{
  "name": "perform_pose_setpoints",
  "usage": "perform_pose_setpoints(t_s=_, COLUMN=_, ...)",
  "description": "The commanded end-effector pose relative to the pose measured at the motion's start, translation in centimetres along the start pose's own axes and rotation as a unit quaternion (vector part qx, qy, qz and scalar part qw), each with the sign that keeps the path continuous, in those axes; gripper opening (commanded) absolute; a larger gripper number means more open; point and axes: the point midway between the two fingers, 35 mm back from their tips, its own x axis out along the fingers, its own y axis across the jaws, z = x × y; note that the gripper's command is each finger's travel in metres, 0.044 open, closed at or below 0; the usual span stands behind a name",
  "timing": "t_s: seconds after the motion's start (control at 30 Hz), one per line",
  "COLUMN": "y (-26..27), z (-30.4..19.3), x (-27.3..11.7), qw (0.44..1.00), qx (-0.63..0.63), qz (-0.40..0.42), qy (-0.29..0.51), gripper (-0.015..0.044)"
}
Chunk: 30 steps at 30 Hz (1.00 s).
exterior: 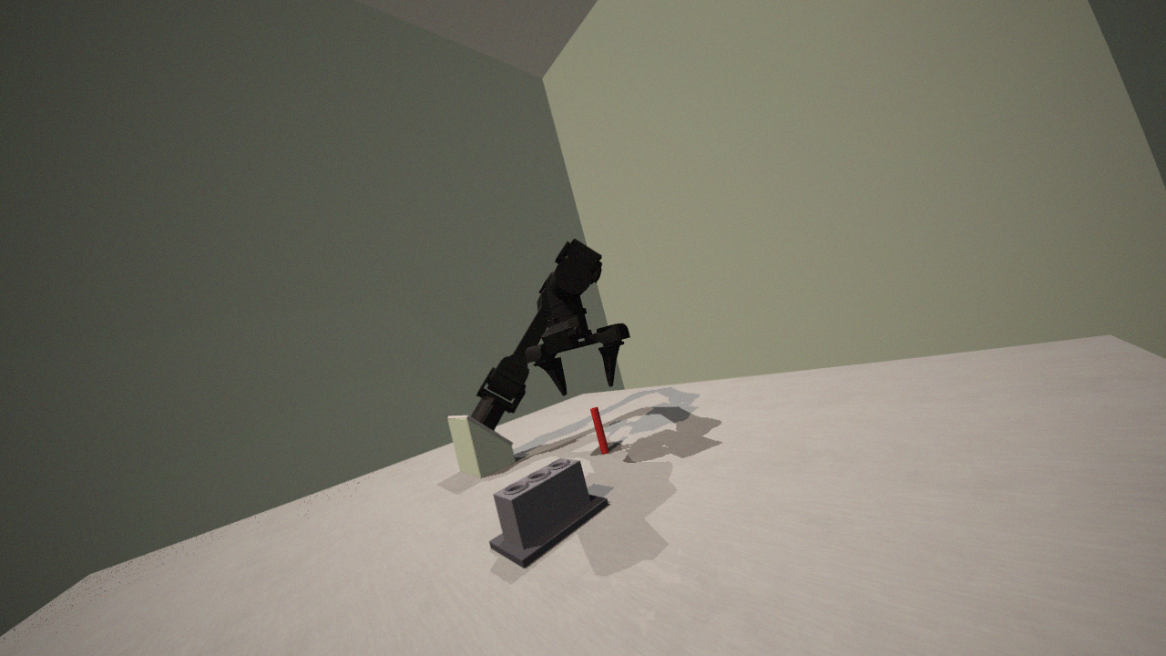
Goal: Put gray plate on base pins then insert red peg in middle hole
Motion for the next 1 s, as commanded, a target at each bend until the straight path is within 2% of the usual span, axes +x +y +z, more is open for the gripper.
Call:
perform_pose_setpoints(t_s=0.0, y=0.1, z=-0.2, x=1.2, qw=1.0, qx=-0.002, qz=0.004, qy=-0.001, gripper=0.044)
perform_pose_setpoints(t_s=0.97, y=0.3, z=-0.2, x=5.7, qw=1.0, qx=-0.003, qz=0.005, qy=-0.002, gripper=0.044)
